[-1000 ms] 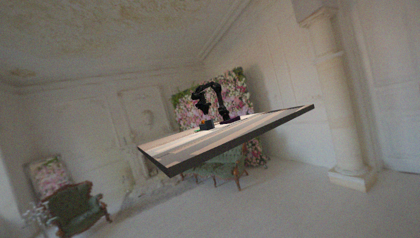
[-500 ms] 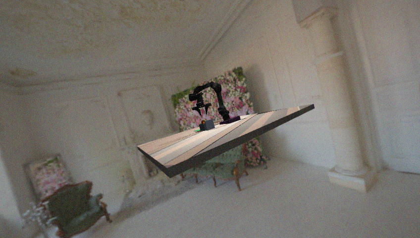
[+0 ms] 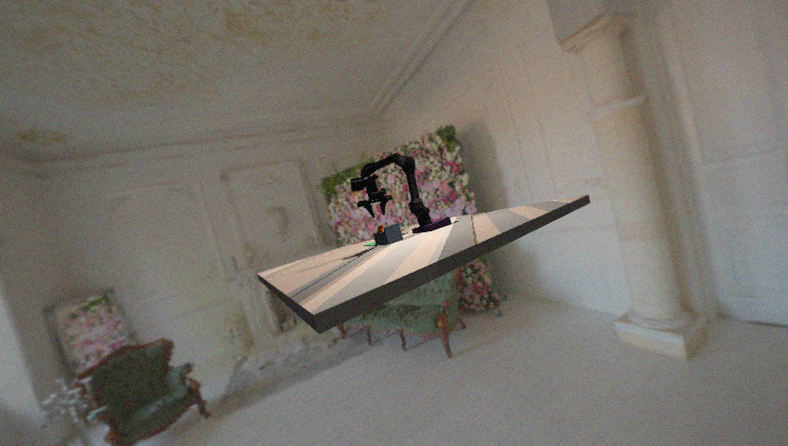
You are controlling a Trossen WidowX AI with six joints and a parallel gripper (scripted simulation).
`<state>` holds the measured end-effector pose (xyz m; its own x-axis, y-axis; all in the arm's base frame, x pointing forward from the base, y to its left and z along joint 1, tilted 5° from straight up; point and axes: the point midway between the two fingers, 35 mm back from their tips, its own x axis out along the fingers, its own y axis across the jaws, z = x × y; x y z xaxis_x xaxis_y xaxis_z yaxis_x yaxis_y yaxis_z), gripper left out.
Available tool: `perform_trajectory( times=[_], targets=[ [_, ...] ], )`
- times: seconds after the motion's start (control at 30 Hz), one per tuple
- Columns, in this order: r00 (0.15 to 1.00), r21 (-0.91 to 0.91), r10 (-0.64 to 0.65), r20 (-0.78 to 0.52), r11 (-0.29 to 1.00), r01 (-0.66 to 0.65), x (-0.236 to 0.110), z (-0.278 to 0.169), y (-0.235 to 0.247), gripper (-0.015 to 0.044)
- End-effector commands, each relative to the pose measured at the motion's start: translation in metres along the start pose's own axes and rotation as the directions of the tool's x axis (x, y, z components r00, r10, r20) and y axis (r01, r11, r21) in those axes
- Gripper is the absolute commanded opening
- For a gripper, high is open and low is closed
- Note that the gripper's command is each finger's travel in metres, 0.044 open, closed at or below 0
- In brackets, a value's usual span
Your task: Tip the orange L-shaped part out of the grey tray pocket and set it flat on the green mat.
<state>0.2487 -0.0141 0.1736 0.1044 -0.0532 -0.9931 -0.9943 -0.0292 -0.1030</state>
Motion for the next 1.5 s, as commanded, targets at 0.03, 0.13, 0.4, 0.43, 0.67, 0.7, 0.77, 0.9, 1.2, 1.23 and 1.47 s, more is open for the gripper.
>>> perform_trajectory(
  times=[0.03, 0.13, 0.4, 0.43, 0.67, 0.7, 0.77, 0.9, 1.2, 1.23, 1.47],
  targets=[
    [1.000, -0.041, 0.009, 0.007, 0.999, -0.009, 0.010, 0.000, 0.000, 0.0280],
    [1.000, -0.041, 0.009, 0.007, 0.999, -0.009, 0.023, 0.000, 0.000, 0.0280],
    [1.000, -0.041, 0.009, 0.007, 0.999, -0.009, 0.036, 0.000, 0.000, 0.0280],
    [1.000, -0.041, 0.009, 0.007, 0.999, -0.009, 0.037, 0.000, 0.000, 0.0280],
    [1.000, -0.041, 0.009, 0.007, 0.999, -0.009, 0.049, 0.000, -0.001, 0.0280],
    [1.000, -0.041, 0.009, 0.007, 0.999, -0.009, 0.050, 0.000, -0.001, 0.0280],
    [1.000, -0.041, 0.009, 0.007, 0.999, -0.009, 0.054, 0.000, -0.001, 0.0280],
    [1.000, -0.041, 0.009, 0.007, 0.999, -0.009, 0.060, 0.000, -0.001, 0.0280],
    [1.000, -0.041, 0.009, 0.007, 0.999, -0.009, 0.075, 0.000, 0.000, 0.0280],
    [1.000, -0.041, 0.009, 0.007, 0.999, -0.009, 0.076, 0.000, 0.000, 0.0280],
    [1.000, -0.037, 0.002, 0.001, 0.999, -0.002, 0.077, 0.000, 0.000, 0.0254]
  ],
)
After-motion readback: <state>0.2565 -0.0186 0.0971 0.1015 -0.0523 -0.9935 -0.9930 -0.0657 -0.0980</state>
